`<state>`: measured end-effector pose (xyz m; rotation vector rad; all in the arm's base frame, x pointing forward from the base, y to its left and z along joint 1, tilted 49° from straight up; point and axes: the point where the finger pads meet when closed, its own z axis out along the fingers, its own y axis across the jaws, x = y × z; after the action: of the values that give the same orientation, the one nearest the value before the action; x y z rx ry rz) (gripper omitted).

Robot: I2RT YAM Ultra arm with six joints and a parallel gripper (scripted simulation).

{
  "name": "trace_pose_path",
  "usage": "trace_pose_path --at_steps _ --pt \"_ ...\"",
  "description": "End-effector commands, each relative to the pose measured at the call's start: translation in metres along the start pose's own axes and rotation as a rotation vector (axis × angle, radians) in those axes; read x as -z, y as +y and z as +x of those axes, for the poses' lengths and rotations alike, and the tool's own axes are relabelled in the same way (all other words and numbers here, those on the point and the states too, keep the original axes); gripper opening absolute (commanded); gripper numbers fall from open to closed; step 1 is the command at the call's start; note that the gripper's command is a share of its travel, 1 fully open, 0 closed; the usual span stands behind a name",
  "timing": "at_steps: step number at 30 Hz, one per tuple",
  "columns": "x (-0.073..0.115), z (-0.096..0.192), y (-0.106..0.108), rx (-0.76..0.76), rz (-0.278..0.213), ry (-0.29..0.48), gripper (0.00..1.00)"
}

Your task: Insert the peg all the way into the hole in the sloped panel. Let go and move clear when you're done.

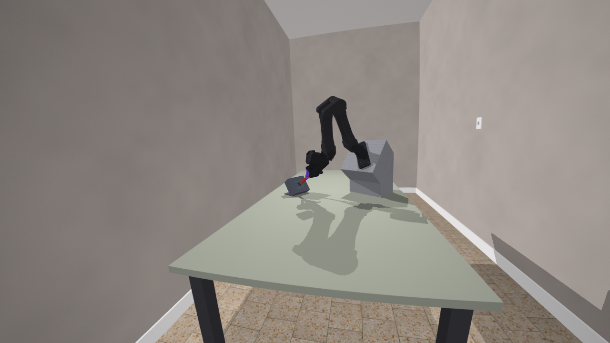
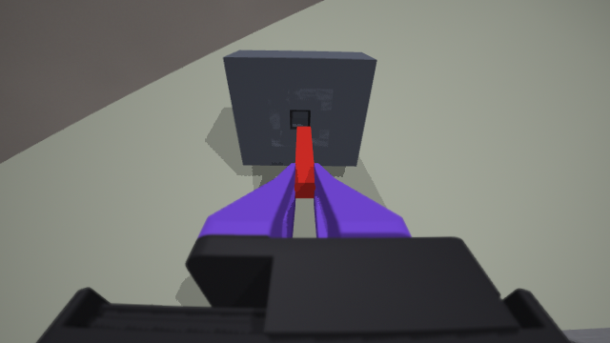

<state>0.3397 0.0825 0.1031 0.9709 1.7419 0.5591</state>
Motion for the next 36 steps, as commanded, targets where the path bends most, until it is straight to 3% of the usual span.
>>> trace_pose_path --at_steps 1,17,36 --pt "0.0 -0.008 0.009 -0.01 0.002 -0.024 0.0" --pt "-0.015 -0.007 0.005 -0.009 0.002 -0.025 0.0" --pt "-0.021 -0.007 0.006 -0.009 0.002 -0.025 0.0"
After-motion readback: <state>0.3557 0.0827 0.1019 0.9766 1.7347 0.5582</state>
